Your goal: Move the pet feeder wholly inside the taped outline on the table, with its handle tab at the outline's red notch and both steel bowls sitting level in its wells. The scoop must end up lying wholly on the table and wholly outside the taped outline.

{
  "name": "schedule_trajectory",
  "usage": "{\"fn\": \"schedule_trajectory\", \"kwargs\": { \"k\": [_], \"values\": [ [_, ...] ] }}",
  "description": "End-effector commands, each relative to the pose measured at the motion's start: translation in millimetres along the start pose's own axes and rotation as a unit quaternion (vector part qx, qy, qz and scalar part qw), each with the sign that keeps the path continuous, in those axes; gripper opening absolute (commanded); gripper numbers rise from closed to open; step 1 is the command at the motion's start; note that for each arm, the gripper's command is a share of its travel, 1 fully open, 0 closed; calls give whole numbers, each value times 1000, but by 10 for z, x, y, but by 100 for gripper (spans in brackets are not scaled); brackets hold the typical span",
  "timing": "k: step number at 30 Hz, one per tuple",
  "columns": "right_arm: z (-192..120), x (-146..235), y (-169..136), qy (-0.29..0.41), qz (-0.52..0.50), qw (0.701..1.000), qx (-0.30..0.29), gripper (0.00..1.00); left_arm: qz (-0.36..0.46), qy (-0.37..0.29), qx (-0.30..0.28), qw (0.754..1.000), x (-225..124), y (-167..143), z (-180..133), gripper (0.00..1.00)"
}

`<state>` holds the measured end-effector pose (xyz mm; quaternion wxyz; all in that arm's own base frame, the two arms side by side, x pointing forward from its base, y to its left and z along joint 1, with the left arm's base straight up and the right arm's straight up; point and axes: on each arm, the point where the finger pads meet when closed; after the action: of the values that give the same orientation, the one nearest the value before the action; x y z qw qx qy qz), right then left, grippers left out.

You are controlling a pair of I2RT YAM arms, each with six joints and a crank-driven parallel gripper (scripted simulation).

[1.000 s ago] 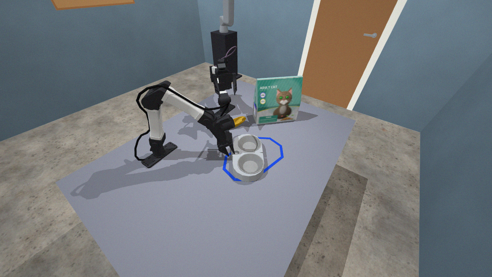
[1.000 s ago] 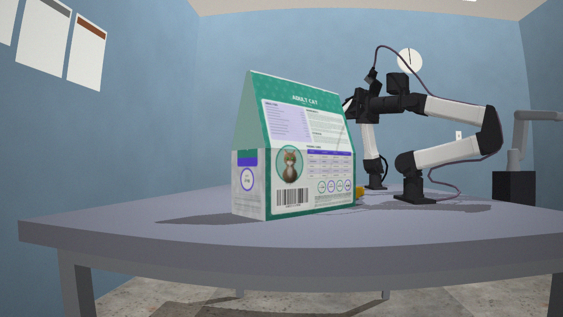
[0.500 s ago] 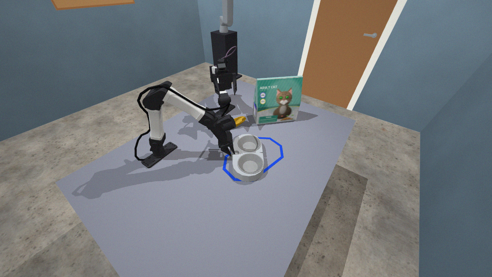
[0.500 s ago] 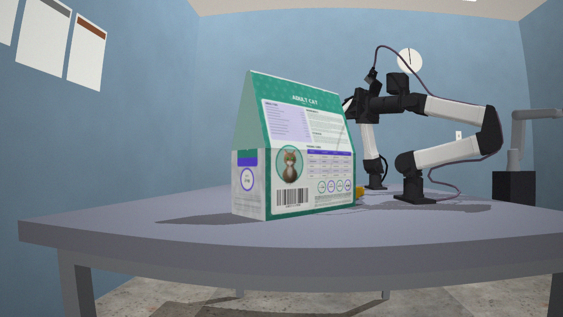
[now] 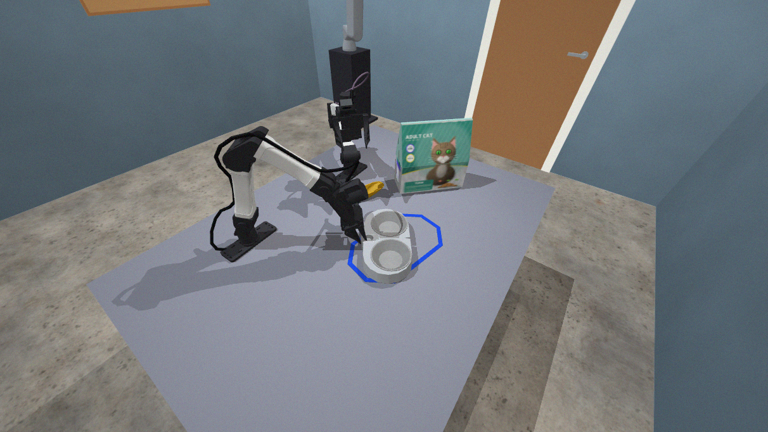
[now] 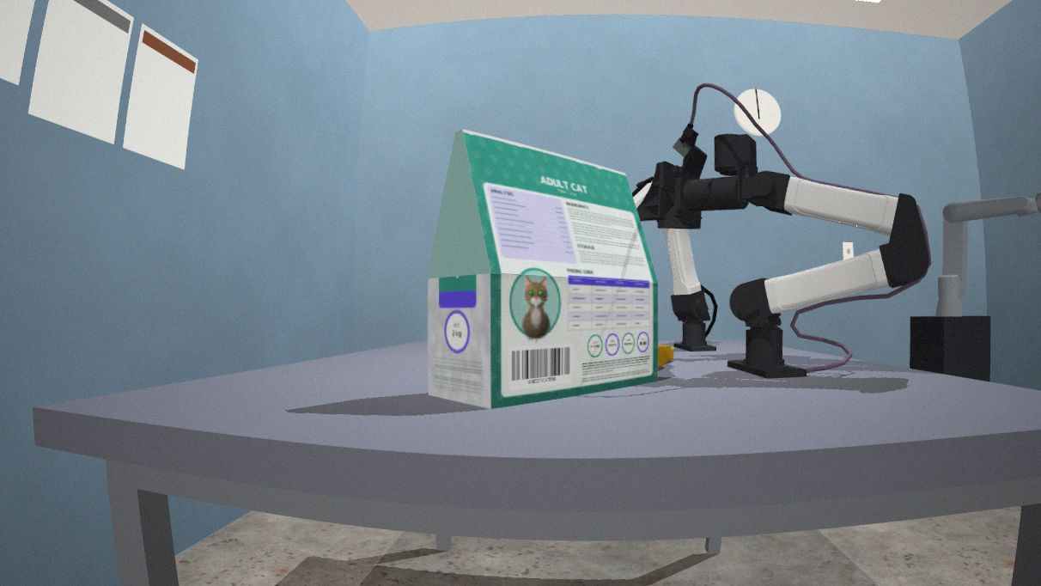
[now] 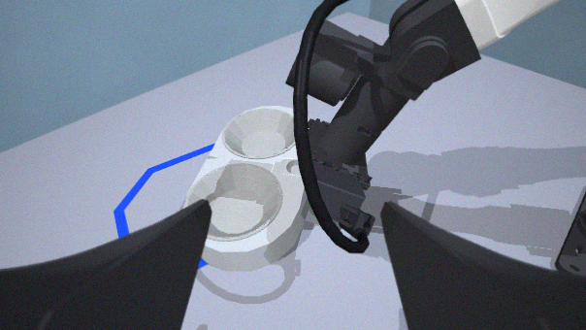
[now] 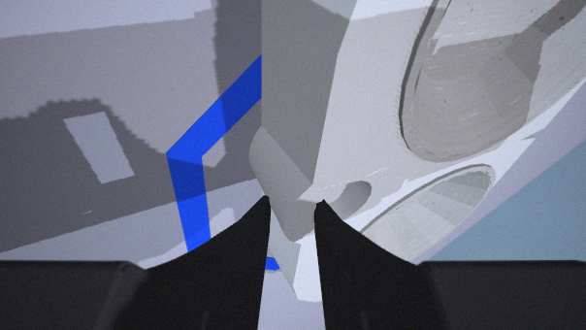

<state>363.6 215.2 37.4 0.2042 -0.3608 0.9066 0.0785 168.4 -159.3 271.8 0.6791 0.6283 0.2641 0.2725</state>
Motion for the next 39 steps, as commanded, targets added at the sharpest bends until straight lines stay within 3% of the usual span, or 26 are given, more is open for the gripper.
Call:
{"fn": "schedule_trajectory", "kwargs": {
  "k": [1, 9, 21, 34, 39],
  "values": [
    [-94, -144, 16, -18, 7, 1000, 4, 17, 1, 1, -2, 1000, 4, 15, -10, 95],
    [-31, -42, 29, 4, 115, 992, 55, 17, 1, 1, -2, 1000, 4, 15, -10, 95],
    [63, -279, 299, -2, 145, 987, 69, 17, 1, 1, -2, 1000, 4, 15, -10, 95],
    [20, -347, 308, -16, 147, 987, 62, 17, 1, 1, -2, 1000, 4, 15, -10, 95],
    [50, -208, 282, 5, 185, 979, 88, 17, 1, 1, -2, 1000, 4, 15, -10, 95]
  ]
}}
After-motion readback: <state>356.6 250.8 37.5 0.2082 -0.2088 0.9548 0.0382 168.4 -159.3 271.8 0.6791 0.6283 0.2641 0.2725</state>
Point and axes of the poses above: on each arm, the point where the finger pads meet when closed, its own z axis out along the fingers, its own x axis across the jaws, y = z × x, and after that the axes turned 3 degrees about -z, right-handed
